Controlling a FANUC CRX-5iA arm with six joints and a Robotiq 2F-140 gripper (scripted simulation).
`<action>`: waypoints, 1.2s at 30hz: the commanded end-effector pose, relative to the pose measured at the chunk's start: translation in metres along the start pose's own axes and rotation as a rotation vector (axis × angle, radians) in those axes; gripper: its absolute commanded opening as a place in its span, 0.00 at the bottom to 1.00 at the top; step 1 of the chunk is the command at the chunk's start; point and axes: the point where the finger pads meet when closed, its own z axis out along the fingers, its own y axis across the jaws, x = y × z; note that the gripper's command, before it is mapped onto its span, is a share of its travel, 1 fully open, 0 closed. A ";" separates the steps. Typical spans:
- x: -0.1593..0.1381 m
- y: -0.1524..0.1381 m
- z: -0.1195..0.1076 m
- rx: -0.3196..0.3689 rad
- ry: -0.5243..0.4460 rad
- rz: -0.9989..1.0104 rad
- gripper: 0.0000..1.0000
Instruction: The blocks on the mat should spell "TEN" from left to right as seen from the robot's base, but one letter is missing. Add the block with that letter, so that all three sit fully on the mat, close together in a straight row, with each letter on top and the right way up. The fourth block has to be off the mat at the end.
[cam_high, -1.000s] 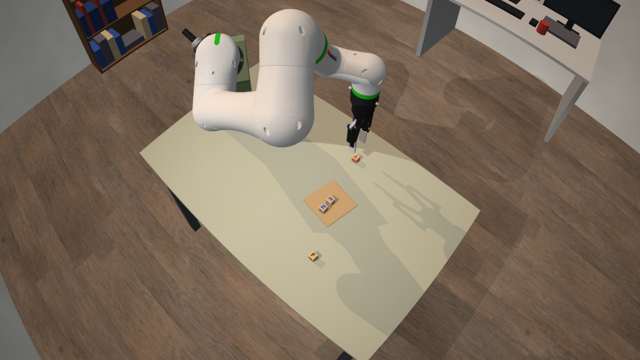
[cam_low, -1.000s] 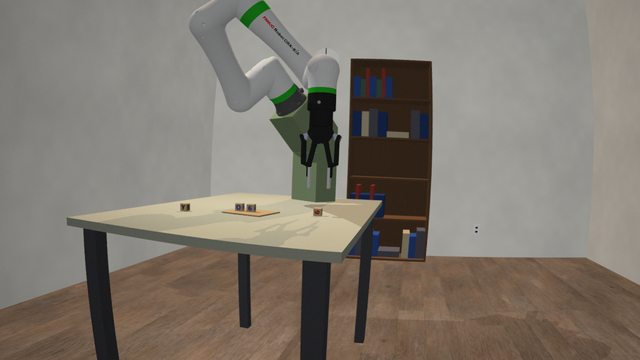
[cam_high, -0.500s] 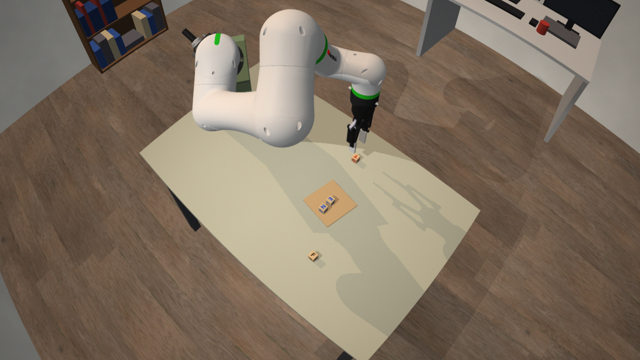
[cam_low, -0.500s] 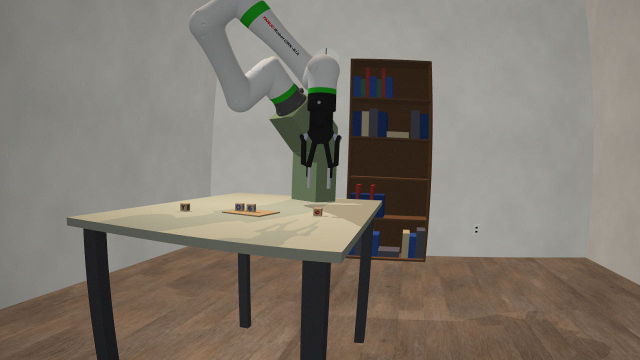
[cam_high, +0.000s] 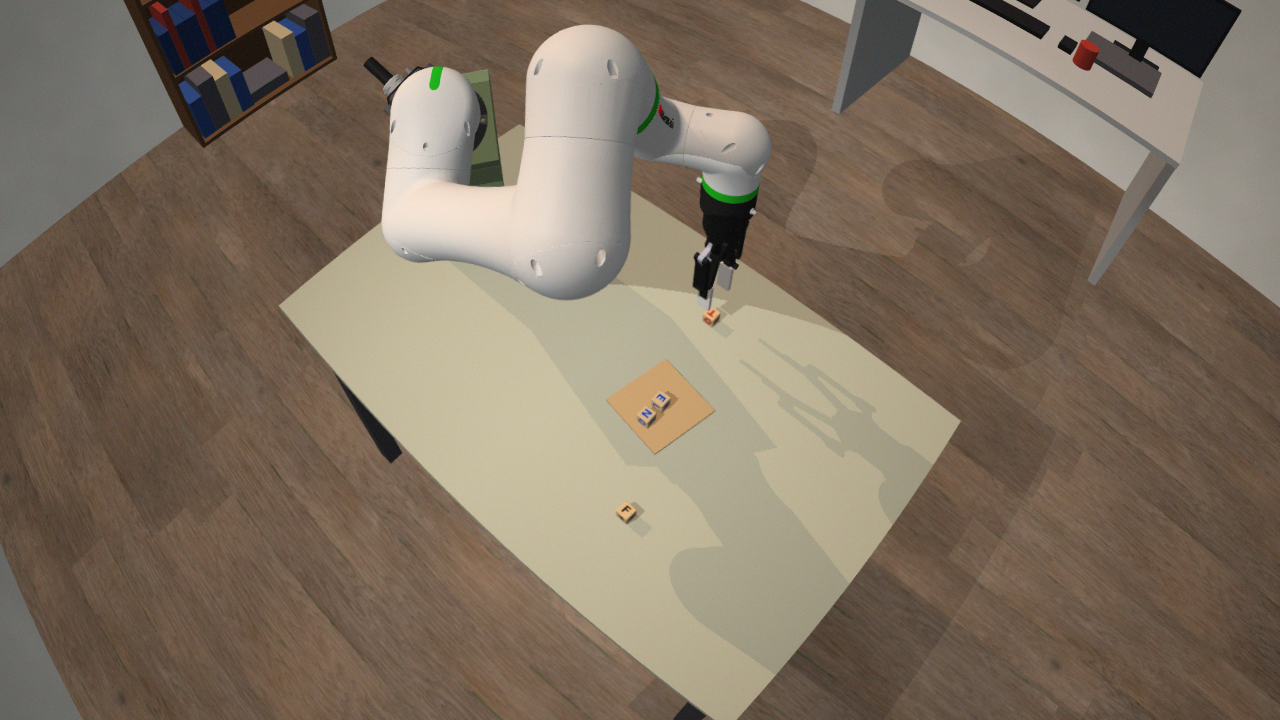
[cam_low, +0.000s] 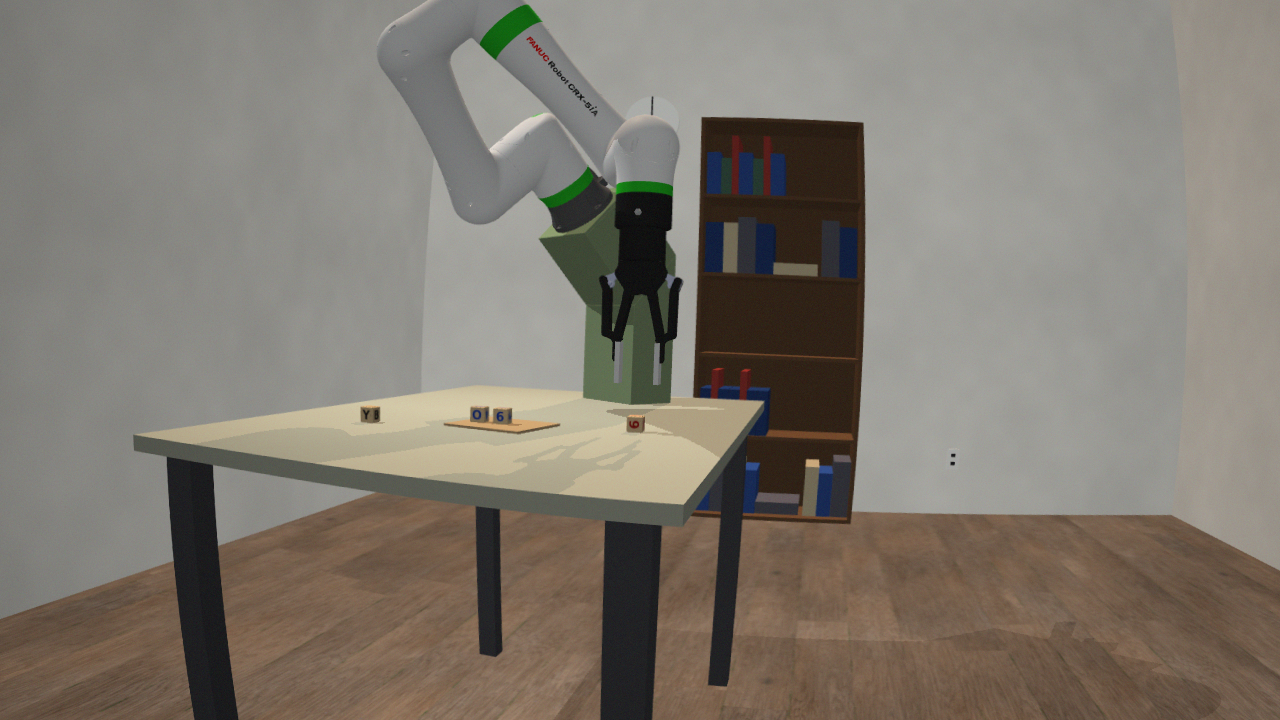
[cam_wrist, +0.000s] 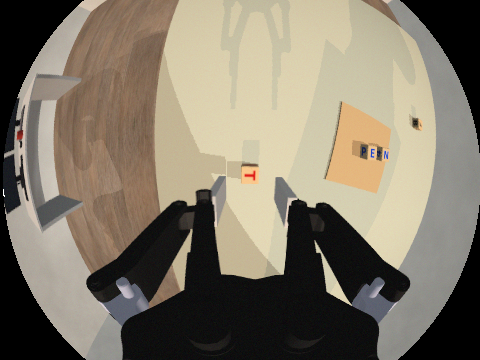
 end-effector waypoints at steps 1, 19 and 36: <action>0.000 0.000 0.003 0.000 0.000 0.000 0.37; 0.001 0.000 0.028 0.000 0.000 0.000 0.37; 0.002 0.000 0.041 0.000 0.000 0.000 0.37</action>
